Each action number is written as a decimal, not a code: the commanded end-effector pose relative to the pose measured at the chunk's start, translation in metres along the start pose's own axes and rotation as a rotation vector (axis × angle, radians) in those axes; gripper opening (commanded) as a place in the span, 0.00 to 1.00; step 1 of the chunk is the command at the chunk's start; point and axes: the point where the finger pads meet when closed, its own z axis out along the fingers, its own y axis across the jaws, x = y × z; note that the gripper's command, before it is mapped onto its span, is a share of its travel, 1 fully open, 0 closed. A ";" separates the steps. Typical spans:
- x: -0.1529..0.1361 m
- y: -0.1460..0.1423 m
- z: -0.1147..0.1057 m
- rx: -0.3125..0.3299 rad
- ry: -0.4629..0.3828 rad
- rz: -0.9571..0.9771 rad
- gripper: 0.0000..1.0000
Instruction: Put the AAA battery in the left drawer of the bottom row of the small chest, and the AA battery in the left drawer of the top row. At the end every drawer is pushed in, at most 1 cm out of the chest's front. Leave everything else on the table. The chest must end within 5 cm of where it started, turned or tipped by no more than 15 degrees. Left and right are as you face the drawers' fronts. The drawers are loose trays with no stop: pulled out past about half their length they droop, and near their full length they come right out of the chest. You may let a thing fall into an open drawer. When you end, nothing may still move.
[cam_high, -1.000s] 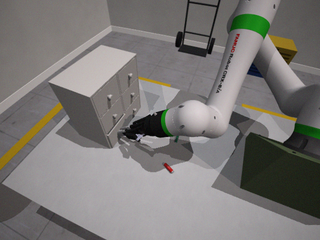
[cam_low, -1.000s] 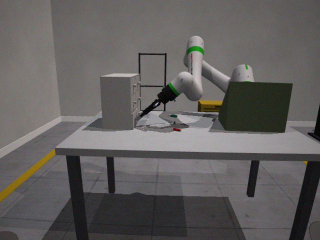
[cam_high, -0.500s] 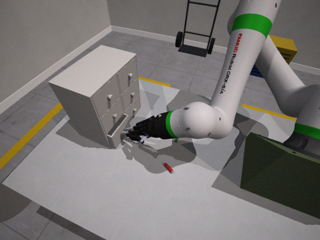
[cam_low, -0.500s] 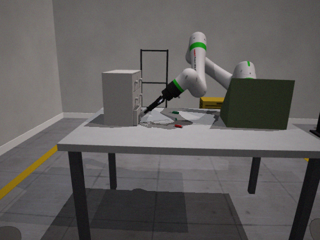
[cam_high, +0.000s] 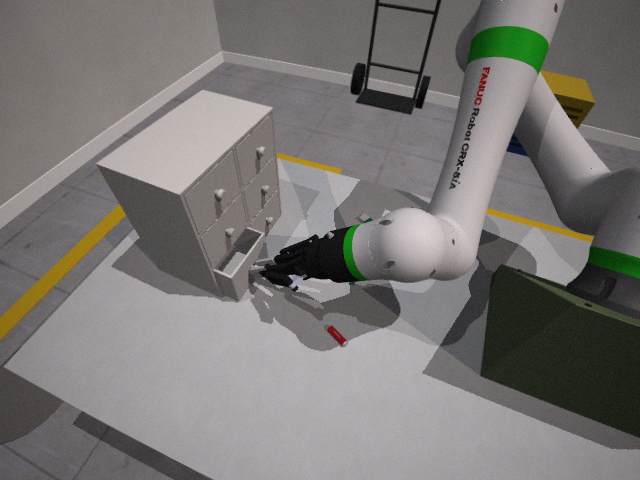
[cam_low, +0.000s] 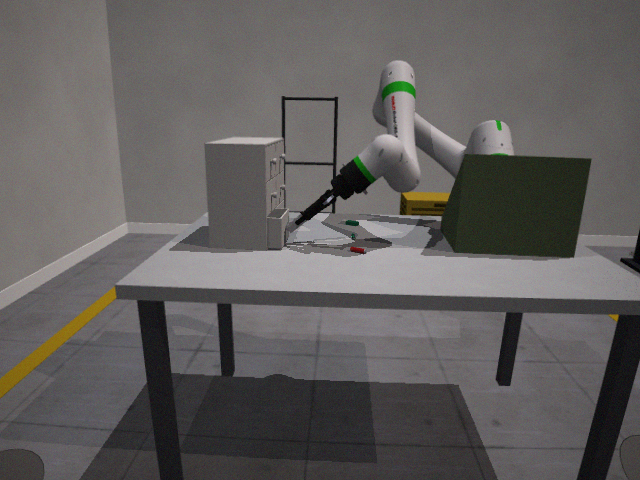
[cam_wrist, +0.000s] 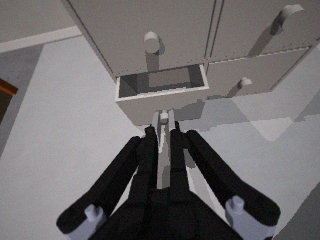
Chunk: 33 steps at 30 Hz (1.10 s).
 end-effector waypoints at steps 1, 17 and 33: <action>-0.002 0.000 -0.003 0.000 0.000 0.000 0.08; -0.013 0.000 -0.015 0.000 0.000 0.000 0.08; -0.016 0.000 -0.020 0.000 0.000 0.000 0.08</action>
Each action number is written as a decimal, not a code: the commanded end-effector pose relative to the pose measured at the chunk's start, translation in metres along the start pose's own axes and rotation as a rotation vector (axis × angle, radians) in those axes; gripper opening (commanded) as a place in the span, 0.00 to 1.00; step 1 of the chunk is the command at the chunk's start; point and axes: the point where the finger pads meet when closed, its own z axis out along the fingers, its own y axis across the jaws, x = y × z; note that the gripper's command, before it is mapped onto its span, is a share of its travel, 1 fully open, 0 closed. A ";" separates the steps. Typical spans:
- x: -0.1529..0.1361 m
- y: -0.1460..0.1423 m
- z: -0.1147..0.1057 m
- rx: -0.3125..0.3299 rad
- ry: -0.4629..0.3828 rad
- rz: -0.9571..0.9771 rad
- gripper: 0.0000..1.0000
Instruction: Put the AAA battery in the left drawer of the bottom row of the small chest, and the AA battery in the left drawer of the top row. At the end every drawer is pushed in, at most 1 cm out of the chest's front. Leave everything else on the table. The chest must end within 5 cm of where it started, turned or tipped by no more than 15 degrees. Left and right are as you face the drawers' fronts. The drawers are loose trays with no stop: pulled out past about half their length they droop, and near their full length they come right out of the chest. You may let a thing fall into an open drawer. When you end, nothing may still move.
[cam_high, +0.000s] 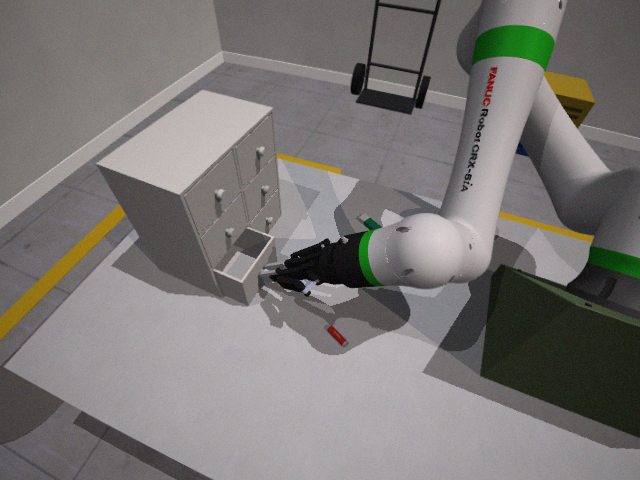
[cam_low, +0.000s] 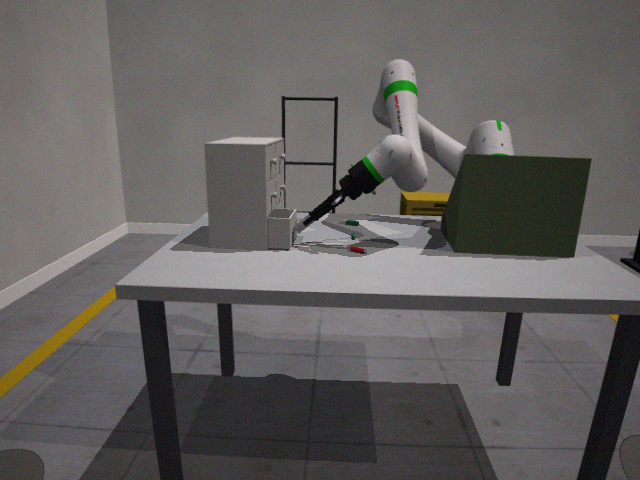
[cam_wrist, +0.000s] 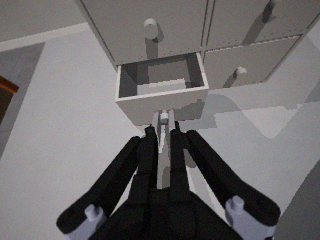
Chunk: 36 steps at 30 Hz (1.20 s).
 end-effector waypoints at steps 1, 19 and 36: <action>0.000 0.000 0.000 0.000 0.000 0.000 0.08; 0.000 0.000 -0.001 0.000 0.000 0.000 0.10; -0.001 0.000 -0.001 0.000 0.000 0.000 0.20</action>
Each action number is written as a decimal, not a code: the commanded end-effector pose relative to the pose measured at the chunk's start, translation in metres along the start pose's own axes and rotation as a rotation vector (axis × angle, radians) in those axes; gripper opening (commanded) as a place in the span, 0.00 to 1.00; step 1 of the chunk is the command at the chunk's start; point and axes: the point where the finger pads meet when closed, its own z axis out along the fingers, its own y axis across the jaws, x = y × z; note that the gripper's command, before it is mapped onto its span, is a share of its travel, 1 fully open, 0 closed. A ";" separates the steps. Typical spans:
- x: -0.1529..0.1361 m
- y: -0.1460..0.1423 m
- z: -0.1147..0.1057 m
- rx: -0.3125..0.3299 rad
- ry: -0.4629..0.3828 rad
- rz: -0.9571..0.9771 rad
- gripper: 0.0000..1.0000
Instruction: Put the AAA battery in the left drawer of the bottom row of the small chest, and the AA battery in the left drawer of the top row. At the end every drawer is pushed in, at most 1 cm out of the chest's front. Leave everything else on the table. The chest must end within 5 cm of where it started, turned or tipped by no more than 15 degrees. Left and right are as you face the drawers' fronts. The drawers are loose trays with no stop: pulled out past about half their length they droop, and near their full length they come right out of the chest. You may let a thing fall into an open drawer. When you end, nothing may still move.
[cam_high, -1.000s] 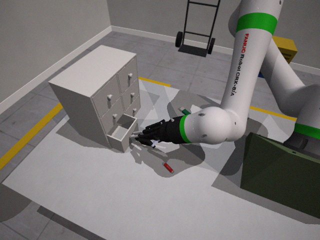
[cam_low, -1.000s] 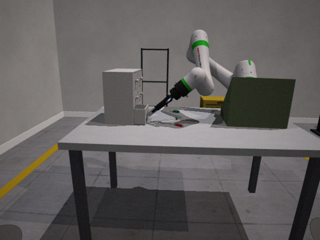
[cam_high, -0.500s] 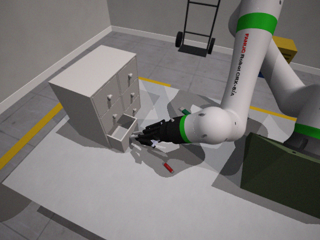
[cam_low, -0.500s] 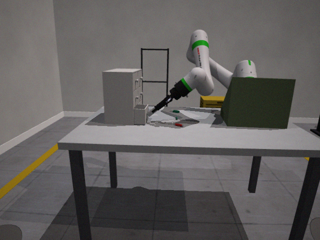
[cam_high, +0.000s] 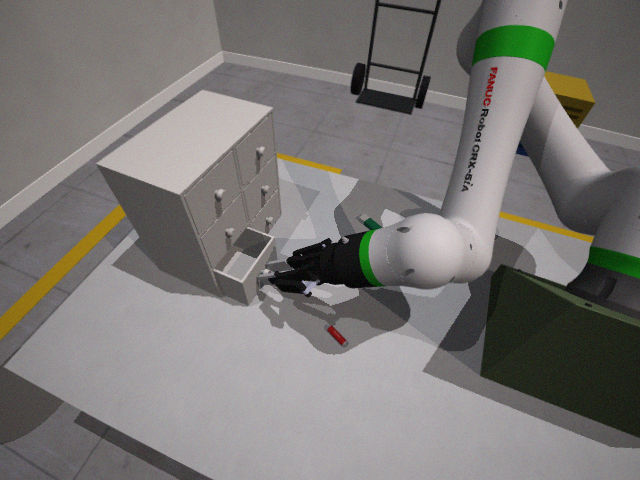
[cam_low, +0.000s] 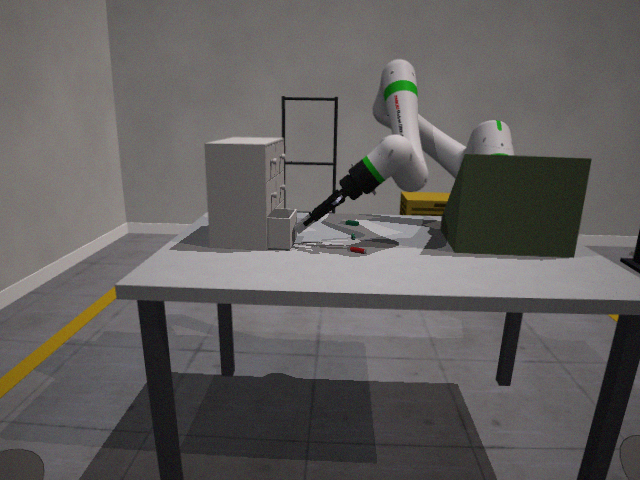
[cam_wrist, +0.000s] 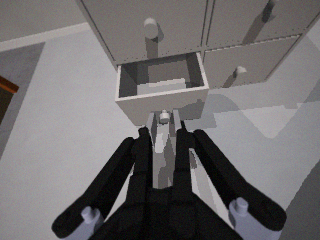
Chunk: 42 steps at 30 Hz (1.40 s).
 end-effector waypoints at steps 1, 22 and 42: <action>-0.001 0.000 -0.001 0.000 0.000 0.000 0.20; -0.029 0.000 -0.047 0.000 0.000 0.000 0.20; 0.005 0.000 -0.134 0.000 0.000 0.000 0.20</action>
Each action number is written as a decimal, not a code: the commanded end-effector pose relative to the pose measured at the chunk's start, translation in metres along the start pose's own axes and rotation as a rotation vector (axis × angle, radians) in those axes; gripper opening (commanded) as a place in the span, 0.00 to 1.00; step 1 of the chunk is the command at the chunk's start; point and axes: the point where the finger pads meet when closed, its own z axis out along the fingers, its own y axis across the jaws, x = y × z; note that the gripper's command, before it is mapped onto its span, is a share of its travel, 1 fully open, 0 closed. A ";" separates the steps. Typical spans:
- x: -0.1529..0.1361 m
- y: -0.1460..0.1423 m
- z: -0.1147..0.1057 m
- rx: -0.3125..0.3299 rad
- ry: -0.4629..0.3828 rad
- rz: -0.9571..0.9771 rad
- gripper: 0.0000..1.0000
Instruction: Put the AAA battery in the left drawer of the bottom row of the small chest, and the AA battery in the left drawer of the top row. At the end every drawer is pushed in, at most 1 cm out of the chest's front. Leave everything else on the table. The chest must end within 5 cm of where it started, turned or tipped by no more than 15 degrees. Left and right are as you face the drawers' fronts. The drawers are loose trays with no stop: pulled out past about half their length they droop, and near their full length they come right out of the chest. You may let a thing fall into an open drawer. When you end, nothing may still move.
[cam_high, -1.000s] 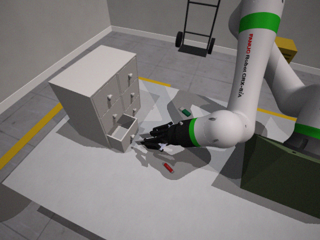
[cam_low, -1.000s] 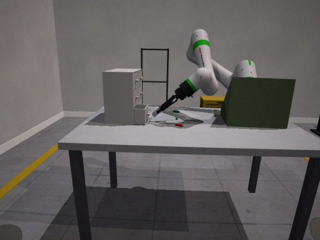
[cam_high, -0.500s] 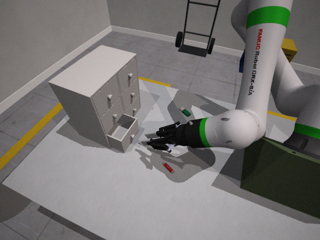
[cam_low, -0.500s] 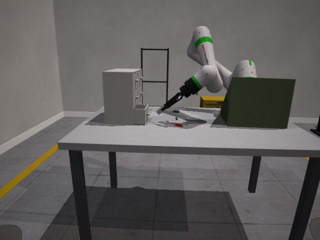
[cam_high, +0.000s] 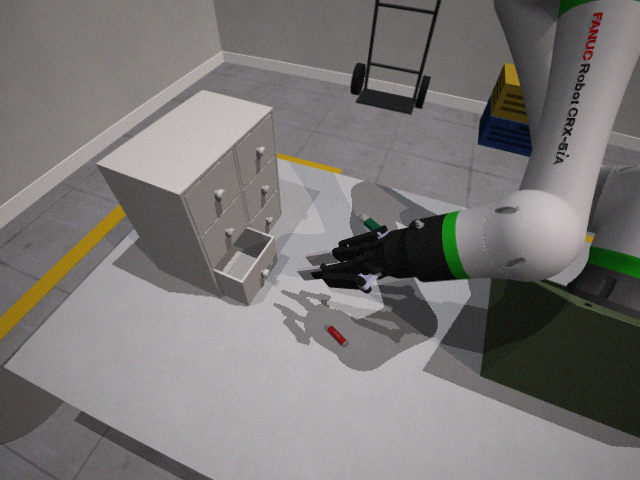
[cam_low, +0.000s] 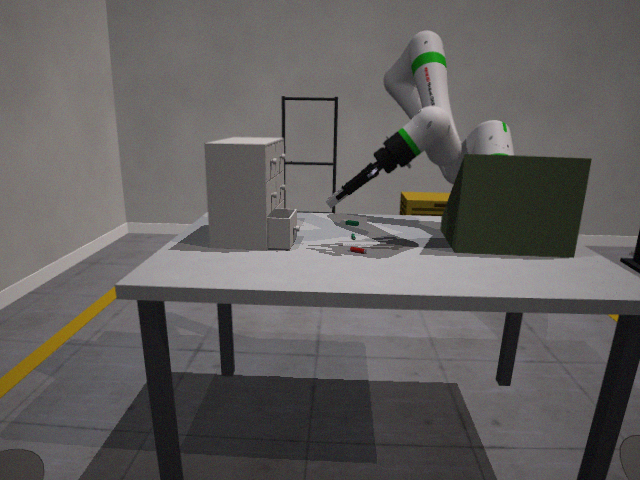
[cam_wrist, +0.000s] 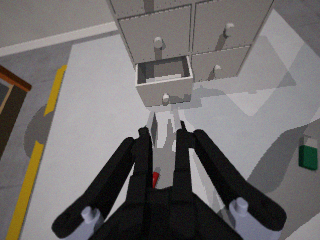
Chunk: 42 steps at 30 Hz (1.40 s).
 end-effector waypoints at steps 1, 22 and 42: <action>0.003 0.000 -0.004 -0.008 -0.009 -0.002 0.20; 0.005 0.000 -0.031 -0.009 -0.176 -0.001 0.20; 0.010 0.000 -0.090 -0.008 -0.535 0.001 0.20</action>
